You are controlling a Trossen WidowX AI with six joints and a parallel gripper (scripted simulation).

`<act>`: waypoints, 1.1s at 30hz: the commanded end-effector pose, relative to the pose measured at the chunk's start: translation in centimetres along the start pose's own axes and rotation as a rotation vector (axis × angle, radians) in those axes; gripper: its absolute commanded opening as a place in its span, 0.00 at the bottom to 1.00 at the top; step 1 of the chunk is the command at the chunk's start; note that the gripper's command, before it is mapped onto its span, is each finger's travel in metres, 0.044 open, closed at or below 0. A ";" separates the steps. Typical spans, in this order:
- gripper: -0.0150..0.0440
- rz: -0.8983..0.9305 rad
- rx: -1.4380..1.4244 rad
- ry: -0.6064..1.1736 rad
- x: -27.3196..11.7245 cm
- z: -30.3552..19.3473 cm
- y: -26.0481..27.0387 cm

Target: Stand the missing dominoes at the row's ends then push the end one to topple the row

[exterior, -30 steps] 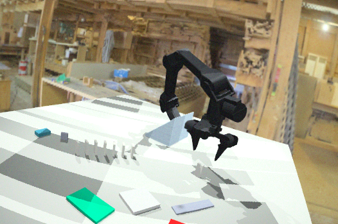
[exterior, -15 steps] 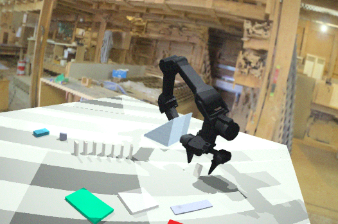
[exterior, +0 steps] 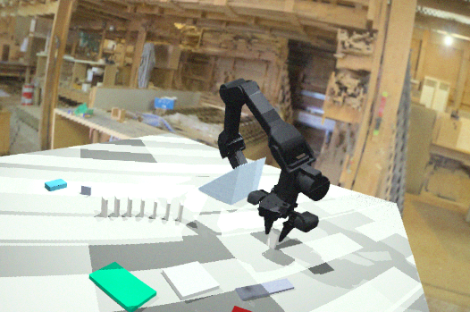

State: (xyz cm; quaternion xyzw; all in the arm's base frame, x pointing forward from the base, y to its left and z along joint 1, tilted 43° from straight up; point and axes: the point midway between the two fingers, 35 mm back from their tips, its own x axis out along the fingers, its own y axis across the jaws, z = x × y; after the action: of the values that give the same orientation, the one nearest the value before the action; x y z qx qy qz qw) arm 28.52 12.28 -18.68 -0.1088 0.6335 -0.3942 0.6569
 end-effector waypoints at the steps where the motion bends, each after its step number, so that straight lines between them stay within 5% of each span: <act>1: 0.44 -0.001 -0.004 -0.004 0.0 0.1 0.0; 12: 0.44 0.001 -0.006 -0.004 -0.5 0.1 0.1; 22: 0.44 0.004 -0.003 0.003 -12.6 0.0 0.2; 33: 0.44 0.008 0.093 0.003 -14.0 2.8 -3.2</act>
State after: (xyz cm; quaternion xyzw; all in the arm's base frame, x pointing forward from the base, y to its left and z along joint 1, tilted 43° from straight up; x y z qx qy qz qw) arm 30.11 20.42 -8.12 -0.1023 0.6313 -0.3988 0.6572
